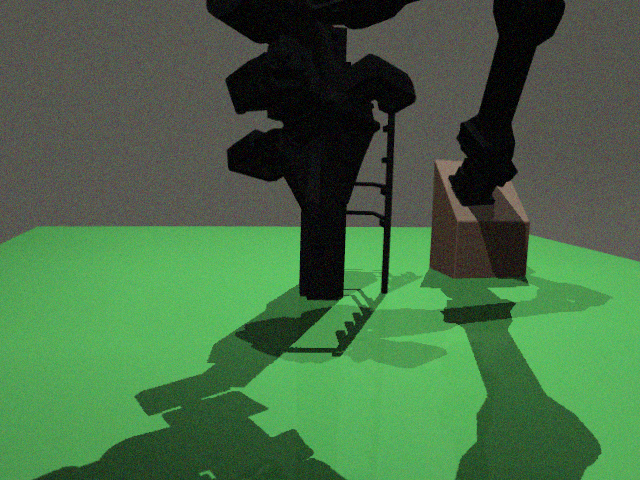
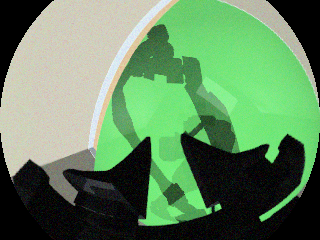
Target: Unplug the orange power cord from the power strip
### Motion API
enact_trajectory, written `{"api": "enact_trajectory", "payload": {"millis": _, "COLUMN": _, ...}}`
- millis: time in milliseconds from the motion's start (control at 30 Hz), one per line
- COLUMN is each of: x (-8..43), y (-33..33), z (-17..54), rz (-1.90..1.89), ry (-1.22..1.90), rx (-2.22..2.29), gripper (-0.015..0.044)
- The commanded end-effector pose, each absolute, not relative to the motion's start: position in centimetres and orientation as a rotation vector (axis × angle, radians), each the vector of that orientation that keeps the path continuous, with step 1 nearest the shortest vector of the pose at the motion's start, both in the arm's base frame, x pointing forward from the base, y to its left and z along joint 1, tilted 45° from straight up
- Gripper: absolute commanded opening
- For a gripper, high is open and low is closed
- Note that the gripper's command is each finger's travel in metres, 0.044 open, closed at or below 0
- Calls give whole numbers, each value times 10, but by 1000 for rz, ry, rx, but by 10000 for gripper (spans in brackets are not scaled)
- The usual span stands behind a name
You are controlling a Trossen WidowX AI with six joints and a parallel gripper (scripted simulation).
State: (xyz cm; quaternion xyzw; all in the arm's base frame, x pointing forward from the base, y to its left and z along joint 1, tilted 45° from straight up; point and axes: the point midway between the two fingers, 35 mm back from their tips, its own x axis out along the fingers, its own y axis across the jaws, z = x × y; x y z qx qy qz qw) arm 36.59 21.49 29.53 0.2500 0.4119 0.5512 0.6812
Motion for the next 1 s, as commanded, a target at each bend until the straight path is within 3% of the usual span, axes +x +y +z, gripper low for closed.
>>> {"api": "enact_trajectory", "payload": {"millis": 0, "x": 388, "y": 175, "z": 271, "rz": 1034, "ry": 998, "rx": 667, "gripper": 160}}
{"api": "enact_trajectory", "payload": {"millis": 300, "x": 414, "y": 74, "z": 218, "rz": 573, "ry": 1109, "rx": 922, "gripper": 160}}
{"api": "enact_trajectory", "payload": {"millis": 533, "x": 403, "y": -10, "z": 141, "rz": 95, "ry": 1281, "rx": 1213, "gripper": 160}}
{"api": "enact_trajectory", "payload": {"millis": 767, "x": 359, "y": -62, "z": 97, "rz": -278, "ry": 1415, "rx": 1483, "gripper": 160}}
{"api": "enact_trajectory", "payload": {"millis": 967, "x": 286, "y": -99, "z": 70, "rz": -732, "ry": 1571, "rx": 1813, "gripper": 160}}
